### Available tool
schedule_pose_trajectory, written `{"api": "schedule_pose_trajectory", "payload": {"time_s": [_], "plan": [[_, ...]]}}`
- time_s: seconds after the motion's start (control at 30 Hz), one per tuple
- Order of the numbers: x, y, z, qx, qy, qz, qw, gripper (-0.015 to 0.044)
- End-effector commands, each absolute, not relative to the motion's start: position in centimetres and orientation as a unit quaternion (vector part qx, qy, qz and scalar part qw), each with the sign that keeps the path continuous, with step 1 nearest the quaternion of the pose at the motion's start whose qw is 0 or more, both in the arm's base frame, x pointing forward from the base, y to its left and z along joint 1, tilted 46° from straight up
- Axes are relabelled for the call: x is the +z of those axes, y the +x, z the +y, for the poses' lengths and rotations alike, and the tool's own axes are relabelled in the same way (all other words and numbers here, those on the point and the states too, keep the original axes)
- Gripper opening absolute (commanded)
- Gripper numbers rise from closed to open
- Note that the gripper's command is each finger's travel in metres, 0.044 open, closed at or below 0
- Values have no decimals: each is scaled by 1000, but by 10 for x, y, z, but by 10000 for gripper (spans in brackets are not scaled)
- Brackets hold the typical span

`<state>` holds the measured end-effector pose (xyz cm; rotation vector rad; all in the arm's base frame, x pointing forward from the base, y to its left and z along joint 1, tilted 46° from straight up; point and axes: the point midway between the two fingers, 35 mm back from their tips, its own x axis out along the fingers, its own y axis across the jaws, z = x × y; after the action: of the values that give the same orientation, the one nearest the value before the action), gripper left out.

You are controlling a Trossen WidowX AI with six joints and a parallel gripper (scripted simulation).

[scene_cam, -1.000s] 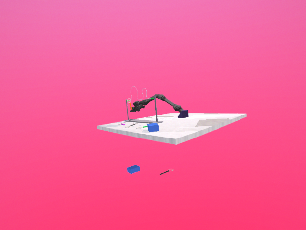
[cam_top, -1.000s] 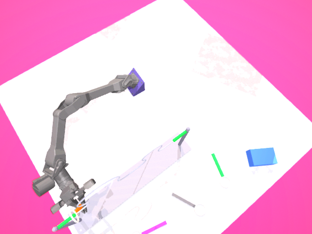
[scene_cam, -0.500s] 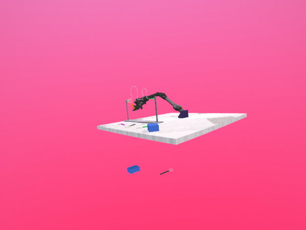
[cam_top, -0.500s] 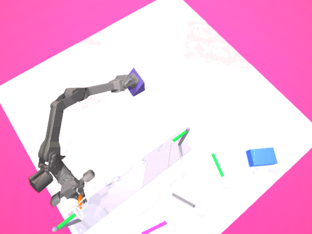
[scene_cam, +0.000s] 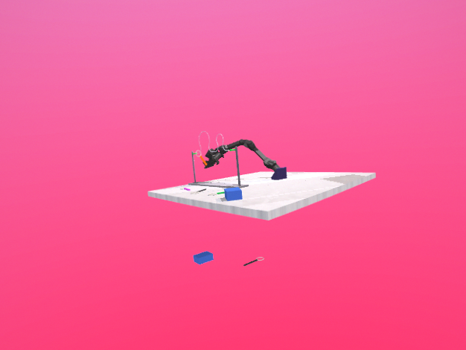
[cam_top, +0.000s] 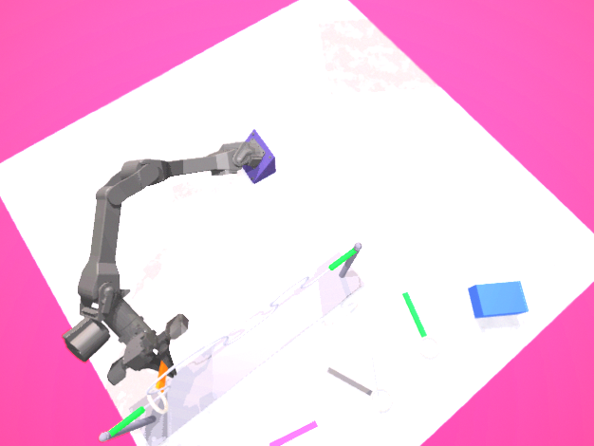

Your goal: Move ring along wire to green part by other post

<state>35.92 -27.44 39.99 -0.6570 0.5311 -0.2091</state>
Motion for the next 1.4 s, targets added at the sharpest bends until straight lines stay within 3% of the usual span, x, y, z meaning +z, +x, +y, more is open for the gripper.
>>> {"api": "schedule_pose_trajectory", "payload": {"time_s": [0.0, 1.37], "plan": [[395, 359, -264, -94, -291, 257, 917, -150], [372, 364, -127, 18, 164, 258, 952, -150]]}}
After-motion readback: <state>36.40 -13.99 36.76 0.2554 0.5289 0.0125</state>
